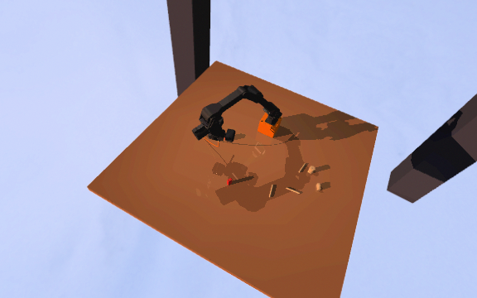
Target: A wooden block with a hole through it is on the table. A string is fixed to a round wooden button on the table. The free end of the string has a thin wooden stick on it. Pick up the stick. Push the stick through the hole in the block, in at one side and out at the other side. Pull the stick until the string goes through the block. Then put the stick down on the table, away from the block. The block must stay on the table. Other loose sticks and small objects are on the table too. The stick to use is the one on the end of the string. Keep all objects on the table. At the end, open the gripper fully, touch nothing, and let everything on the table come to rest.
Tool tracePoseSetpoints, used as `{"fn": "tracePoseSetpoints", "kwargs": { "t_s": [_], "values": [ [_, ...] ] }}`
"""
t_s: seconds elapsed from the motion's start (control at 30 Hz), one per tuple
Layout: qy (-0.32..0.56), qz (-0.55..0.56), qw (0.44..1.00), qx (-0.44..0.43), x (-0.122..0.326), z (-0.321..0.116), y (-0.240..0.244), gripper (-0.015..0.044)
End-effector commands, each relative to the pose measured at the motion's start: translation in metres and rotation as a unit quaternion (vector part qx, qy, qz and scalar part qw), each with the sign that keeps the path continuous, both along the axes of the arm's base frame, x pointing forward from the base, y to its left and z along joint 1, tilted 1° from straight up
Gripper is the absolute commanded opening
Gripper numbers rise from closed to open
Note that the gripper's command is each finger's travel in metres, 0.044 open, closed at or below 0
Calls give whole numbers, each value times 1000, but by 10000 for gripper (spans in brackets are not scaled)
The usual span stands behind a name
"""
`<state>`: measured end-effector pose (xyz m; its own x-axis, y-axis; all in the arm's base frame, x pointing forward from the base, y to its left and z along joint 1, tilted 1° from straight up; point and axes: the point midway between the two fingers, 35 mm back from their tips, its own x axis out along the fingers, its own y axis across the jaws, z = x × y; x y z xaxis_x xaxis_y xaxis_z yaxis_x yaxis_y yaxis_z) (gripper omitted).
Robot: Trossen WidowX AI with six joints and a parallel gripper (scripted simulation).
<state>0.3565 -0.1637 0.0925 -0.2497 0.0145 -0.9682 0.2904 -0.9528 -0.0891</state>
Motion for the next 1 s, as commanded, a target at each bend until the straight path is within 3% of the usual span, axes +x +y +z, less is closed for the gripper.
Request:
{"fn": "tracePoseSetpoints", "kwargs": {
  "t_s": [0.0,0.27,0.53,0.97],
  "values": [
    [2,-77,997,-24,0,0,-1,0],
    [4,-207,977,-60,1,1,-1,0],
    [4,-218,974,-63,1,1,-1,0],
    [9,-17,997,-69,12,1,-5,0]
  ]
}}
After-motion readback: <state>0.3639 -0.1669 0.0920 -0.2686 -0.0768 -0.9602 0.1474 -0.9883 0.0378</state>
